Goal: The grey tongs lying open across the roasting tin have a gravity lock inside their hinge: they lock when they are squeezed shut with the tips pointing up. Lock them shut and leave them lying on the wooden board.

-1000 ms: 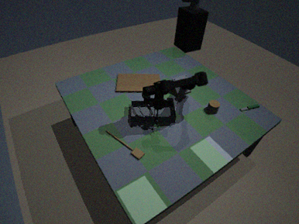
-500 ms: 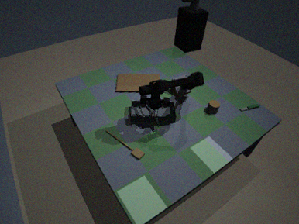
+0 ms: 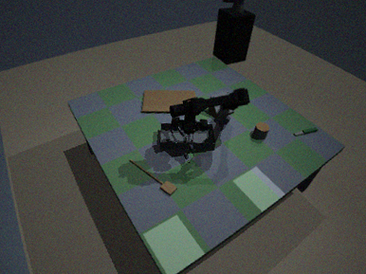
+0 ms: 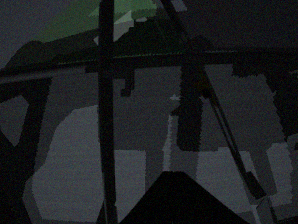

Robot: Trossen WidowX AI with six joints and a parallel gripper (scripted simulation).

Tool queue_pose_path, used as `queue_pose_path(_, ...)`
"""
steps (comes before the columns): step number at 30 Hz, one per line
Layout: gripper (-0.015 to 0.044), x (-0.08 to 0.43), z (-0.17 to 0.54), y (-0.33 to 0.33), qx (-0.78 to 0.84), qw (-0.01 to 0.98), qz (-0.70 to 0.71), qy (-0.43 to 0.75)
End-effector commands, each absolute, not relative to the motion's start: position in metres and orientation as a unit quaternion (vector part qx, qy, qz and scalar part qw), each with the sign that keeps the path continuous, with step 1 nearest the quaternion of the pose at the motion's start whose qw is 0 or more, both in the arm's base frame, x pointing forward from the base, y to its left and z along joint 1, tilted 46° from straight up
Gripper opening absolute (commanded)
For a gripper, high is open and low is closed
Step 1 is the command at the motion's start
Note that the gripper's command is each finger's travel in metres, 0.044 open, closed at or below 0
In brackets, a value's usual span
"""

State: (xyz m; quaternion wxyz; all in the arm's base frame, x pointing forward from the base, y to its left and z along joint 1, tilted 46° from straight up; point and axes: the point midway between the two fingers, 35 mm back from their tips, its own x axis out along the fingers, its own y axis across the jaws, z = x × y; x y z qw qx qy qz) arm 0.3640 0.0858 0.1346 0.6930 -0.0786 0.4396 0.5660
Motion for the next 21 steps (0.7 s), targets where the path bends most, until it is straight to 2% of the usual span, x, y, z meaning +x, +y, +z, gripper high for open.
queue_pose_path(1, -0.0150, 0.364, 0.135, 0.086, -0.079, 0.693, 0.566, 0.440)
queue_pose_path(11, -0.0150, 0.364, 0.135, 0.086, -0.079, 0.693, 0.566, 0.440)
queue_pose_path(21, 0.0112, 0.365, 0.199, 0.015, -0.062, 0.732, 0.518, 0.437)
